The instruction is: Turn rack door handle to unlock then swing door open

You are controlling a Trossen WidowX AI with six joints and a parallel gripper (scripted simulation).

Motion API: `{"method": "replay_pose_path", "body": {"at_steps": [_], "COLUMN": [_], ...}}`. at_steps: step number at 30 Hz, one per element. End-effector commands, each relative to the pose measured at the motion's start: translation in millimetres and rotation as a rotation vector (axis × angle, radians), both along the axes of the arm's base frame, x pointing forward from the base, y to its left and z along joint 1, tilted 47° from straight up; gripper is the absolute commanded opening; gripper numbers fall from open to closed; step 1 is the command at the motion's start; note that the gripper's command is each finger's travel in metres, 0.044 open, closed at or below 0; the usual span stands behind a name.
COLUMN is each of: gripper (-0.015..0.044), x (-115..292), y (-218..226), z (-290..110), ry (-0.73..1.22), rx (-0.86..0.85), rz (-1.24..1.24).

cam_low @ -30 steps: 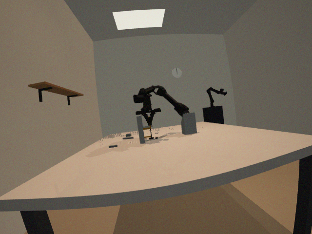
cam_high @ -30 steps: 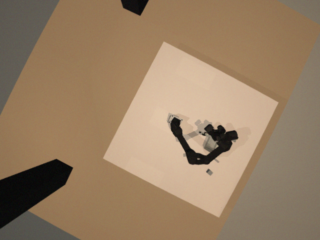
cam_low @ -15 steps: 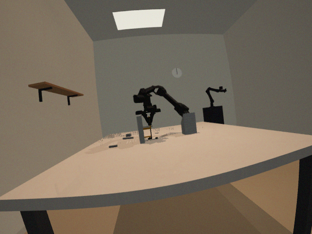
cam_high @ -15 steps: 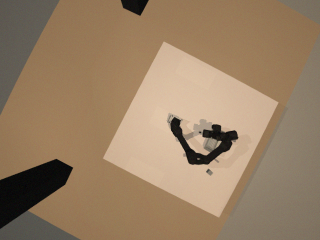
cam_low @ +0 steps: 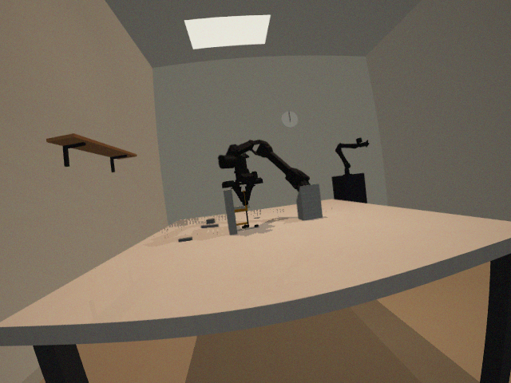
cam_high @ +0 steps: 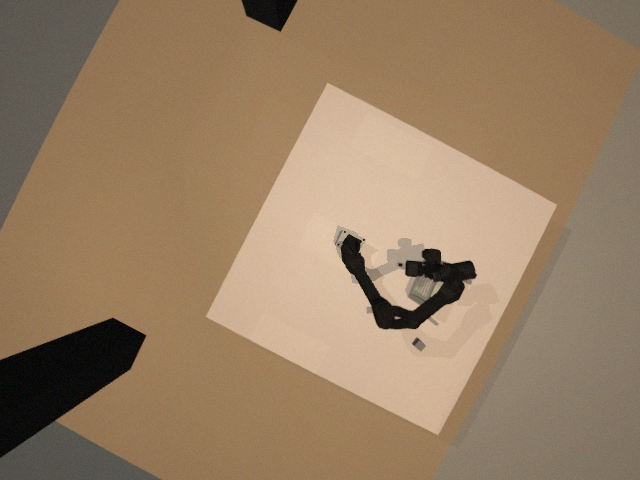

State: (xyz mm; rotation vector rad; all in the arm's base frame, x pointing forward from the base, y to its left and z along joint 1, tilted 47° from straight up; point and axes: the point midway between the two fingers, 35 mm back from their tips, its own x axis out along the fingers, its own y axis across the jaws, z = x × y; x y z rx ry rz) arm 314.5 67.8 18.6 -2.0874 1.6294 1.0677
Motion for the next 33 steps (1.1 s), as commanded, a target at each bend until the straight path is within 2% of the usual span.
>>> {"method": "replay_pose_path", "body": {"at_steps": [1, 4, 7, 33], "gripper": [0.0235, 0.0297, 0.0297, 0.0297], "x": [0.4, 0.4, 0.4, 0.5], "y": [-1.2, -1.2, -1.2, -1.2], "z": [0.6, 0.6, 0.6, 0.7], "ry": [0.006, 0.006, -0.047, -0.967], "rx": [-0.009, -0.009, -0.002, 0.114], "rz": [0.009, 0.009, -0.042, -0.936]}}
